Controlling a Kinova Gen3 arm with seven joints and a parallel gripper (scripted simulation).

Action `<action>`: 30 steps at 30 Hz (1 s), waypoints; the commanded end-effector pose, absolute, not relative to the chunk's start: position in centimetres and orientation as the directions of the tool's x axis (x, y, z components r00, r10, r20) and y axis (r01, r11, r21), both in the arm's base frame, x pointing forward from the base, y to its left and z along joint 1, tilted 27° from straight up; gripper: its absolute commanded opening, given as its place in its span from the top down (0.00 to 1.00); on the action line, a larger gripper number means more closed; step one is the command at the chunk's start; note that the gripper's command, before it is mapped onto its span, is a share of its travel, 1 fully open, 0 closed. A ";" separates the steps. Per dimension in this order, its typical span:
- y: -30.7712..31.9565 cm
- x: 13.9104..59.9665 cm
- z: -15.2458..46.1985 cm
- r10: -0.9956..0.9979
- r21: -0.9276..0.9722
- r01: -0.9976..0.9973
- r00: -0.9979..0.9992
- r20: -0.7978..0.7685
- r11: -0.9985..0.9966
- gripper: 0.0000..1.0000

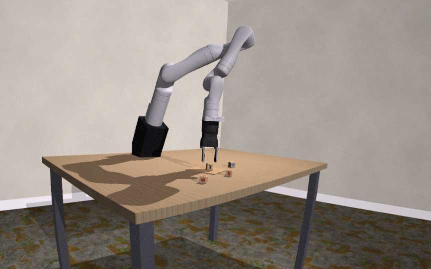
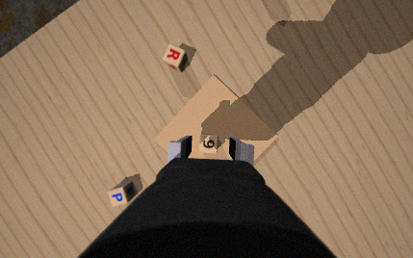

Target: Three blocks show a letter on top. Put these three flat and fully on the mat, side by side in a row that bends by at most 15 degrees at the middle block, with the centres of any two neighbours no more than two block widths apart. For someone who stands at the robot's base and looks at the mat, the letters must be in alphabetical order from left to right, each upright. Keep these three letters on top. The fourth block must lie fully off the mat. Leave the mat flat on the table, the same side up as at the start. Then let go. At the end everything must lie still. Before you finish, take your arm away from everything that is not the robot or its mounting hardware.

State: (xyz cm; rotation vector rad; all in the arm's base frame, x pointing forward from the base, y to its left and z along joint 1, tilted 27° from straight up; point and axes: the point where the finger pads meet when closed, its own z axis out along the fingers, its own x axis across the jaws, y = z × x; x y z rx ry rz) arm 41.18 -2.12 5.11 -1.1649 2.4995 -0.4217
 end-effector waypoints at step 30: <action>-1.8 41.5 5.1 -0.780 -0.408 -0.674 -0.597 -0.191 0.616 0.00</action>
